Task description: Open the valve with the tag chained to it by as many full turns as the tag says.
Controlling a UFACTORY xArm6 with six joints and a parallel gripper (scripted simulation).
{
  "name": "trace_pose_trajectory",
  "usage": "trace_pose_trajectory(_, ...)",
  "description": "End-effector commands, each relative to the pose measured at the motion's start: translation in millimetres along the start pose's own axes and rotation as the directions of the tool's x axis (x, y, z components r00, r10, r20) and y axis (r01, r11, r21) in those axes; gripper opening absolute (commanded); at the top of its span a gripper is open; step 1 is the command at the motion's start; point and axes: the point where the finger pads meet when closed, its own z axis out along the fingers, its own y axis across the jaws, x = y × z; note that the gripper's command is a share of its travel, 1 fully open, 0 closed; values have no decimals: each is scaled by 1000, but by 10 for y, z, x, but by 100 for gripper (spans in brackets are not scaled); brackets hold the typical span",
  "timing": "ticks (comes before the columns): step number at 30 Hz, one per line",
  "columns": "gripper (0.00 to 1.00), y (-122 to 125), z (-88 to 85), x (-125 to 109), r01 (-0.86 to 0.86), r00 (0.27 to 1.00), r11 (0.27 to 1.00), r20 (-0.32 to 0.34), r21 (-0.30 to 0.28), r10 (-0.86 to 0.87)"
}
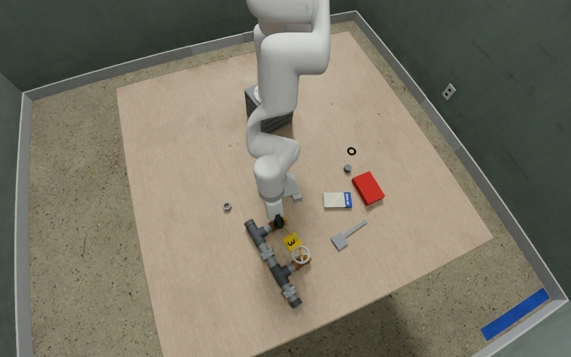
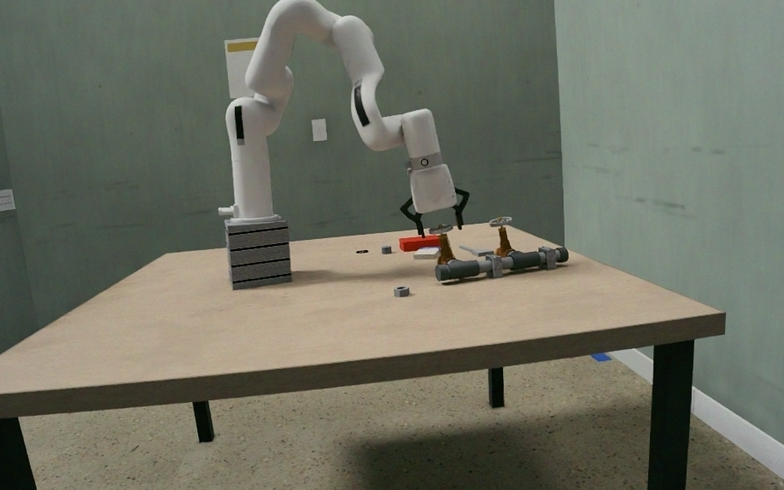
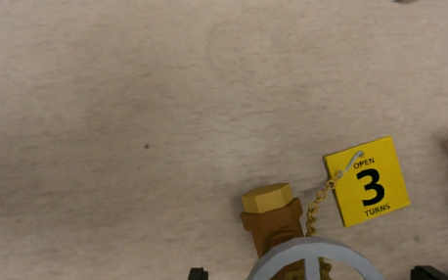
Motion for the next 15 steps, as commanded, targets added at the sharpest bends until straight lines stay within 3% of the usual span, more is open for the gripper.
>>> trace_pose_trajectory(1,100,18,-12,-4,0,1000,1000,1,-4,0)
trace_pose_trajectory(15,100,18,-12,-4,-3,1000,1000,1,-4,3)
